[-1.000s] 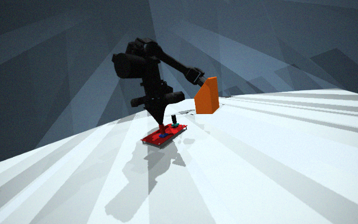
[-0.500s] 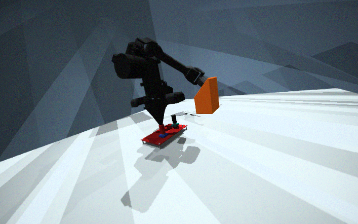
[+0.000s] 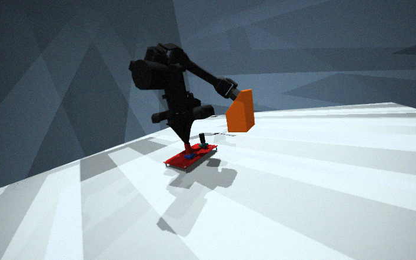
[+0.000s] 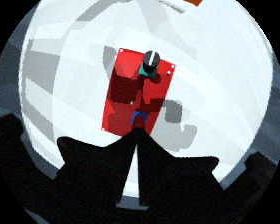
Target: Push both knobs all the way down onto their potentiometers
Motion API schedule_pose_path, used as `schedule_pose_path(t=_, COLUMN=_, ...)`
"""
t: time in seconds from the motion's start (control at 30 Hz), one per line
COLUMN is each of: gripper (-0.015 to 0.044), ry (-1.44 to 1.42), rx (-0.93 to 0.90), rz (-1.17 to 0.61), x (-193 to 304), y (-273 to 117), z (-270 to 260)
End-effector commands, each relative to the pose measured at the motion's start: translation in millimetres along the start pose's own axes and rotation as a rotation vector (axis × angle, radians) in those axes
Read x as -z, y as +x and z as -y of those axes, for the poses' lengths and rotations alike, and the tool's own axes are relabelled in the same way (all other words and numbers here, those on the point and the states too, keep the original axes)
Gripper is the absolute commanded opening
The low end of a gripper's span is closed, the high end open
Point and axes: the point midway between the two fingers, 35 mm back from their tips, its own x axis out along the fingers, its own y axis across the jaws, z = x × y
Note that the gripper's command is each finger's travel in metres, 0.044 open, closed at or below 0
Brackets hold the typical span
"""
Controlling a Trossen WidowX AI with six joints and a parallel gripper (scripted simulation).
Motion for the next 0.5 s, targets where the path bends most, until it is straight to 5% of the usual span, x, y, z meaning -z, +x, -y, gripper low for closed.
schedule_pose_path(t=0.0, gripper=0.0, ry=0.007, rx=0.003, rz=0.005, x=0.4, y=-4.4, z=-0.7)
schedule_pose_path(t=0.27, gripper=0.0, ry=0.007, rx=0.004, rz=0.005, x=0.1, y=-15.9, z=-0.7)
schedule_pose_path(t=0.47, gripper=0.0157, ry=-0.002, rx=-0.001, rz=0.014, x=-2.7, y=-9.6, z=-0.3)
